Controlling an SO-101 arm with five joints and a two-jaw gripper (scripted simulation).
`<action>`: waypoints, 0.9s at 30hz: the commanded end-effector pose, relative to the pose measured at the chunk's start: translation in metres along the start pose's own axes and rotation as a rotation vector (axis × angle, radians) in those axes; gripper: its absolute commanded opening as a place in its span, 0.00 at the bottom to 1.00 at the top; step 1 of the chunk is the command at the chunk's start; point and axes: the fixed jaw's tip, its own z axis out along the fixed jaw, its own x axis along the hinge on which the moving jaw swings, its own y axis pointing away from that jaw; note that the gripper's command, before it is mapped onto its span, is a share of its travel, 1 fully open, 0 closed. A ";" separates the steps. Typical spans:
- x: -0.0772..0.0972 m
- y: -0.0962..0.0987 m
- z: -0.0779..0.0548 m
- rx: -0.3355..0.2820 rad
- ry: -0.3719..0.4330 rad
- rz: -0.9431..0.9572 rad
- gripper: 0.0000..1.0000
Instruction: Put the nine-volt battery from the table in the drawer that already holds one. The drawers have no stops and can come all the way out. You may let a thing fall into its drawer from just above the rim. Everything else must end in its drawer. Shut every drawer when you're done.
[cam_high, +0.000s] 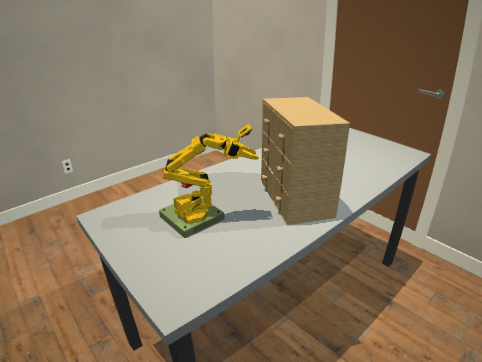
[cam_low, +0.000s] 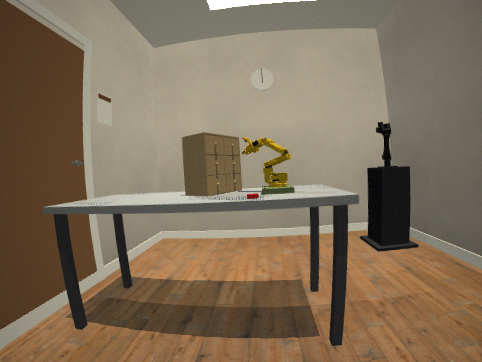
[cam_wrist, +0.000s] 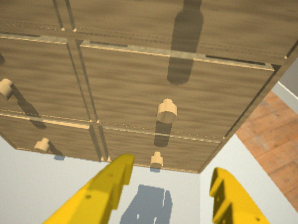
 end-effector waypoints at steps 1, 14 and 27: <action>-0.005 -0.002 -0.002 0.011 -0.027 0.013 0.21; 0.012 -0.001 0.043 0.002 -0.027 0.008 0.21; 0.017 0.000 0.050 0.000 -0.027 0.007 0.21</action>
